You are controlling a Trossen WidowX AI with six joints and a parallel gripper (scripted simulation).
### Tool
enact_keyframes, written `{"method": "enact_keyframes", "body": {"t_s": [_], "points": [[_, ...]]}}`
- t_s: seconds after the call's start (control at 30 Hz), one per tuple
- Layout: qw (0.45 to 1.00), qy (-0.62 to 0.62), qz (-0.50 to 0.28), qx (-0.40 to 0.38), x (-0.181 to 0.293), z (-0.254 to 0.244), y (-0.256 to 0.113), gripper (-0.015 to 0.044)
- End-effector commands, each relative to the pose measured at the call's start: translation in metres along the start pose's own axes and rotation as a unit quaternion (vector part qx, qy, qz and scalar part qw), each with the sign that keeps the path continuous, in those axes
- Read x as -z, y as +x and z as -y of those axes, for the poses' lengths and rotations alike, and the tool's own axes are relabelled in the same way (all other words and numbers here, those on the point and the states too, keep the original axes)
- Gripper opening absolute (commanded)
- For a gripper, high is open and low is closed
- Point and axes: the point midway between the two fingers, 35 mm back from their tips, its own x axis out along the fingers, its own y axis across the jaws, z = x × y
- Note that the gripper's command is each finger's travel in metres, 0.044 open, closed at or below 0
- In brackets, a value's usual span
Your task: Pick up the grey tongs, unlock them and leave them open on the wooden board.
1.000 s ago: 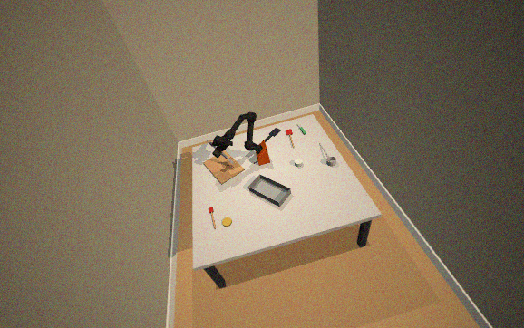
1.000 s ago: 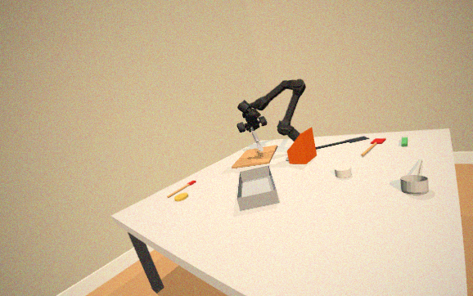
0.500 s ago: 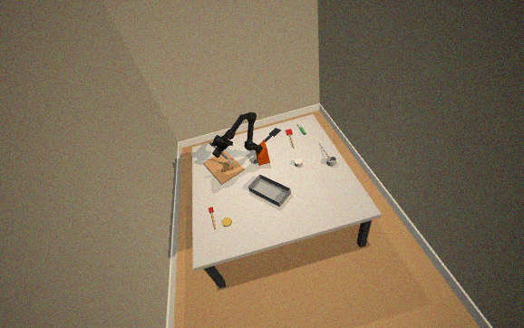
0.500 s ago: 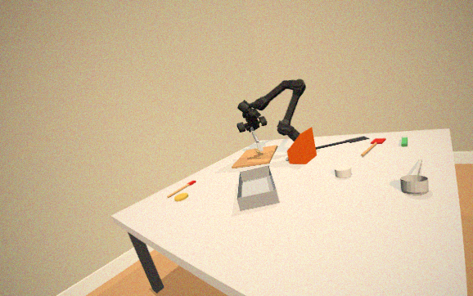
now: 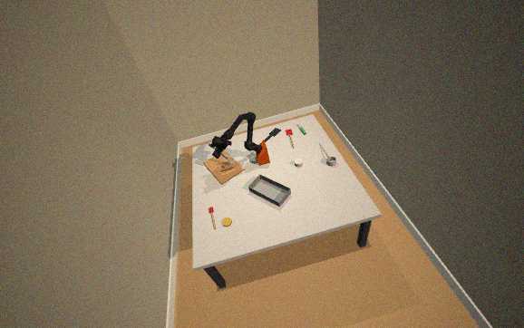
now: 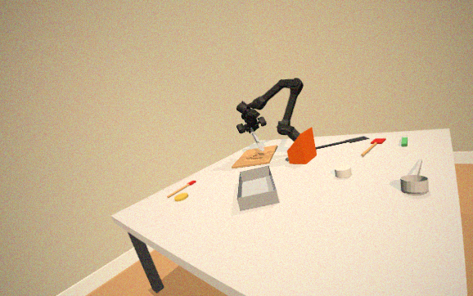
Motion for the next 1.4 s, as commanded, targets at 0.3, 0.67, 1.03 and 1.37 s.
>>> {"method": "enact_keyframes", "body": {"t_s": [0.3,0.67,1.03,1.37], "points": [[0.995,-0.047,-0.083,-0.006,0.001,-0.009,0.017,-0.0150],[0.983,-0.063,-0.174,-0.006,0.008,-0.009,0.030,-0.0150],[0.962,-0.048,-0.267,-0.007,0.015,-0.006,0.040,-0.0150],[0.937,-0.007,-0.348,-0.009,0.018,-0.001,0.046,-0.0150]]}}
